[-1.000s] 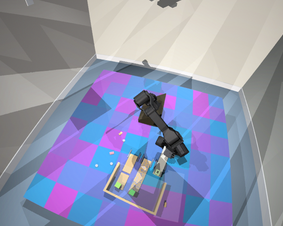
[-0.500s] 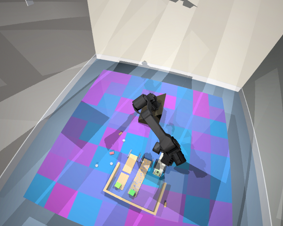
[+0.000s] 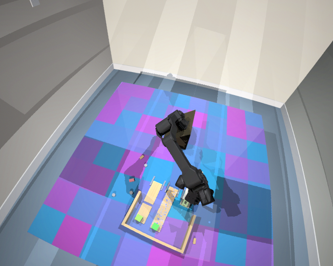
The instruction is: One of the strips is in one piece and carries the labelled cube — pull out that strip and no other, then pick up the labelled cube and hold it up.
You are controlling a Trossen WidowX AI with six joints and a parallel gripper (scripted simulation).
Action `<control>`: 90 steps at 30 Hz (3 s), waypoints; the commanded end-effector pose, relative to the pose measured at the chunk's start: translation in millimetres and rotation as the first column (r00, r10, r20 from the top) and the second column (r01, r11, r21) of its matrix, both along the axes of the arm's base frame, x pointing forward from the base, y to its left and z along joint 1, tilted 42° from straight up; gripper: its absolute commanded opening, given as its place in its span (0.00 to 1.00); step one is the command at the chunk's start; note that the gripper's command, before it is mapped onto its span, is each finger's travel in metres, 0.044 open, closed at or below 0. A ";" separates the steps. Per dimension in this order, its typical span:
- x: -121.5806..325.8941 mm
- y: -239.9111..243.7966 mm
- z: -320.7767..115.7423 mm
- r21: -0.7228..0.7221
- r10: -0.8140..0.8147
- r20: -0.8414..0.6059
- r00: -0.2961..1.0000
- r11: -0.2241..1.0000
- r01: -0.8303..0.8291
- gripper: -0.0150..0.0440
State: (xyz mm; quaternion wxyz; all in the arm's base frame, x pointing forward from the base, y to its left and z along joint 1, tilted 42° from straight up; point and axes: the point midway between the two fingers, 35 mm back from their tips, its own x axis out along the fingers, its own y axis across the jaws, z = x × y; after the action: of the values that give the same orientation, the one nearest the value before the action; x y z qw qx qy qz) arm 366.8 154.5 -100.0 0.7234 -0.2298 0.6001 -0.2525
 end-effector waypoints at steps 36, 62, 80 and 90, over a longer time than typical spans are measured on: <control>58.1 -23.5 -15.4 -0.007 0.000 0.000 1.000 1.000 0.000 0.68; 61.1 -35.4 -28.5 -0.003 -0.003 0.003 1.000 1.000 0.003 0.48; 33.2 -30.7 -9.1 -0.005 -0.001 0.000 1.000 1.000 0.001 0.25; 1.3 -30.1 9.6 -0.007 0.000 -0.004 1.000 1.000 0.000 0.25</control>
State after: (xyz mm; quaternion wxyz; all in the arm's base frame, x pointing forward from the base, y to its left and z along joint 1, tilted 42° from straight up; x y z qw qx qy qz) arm 379.8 124.2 -96.5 0.7212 -0.2346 0.6001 -0.2545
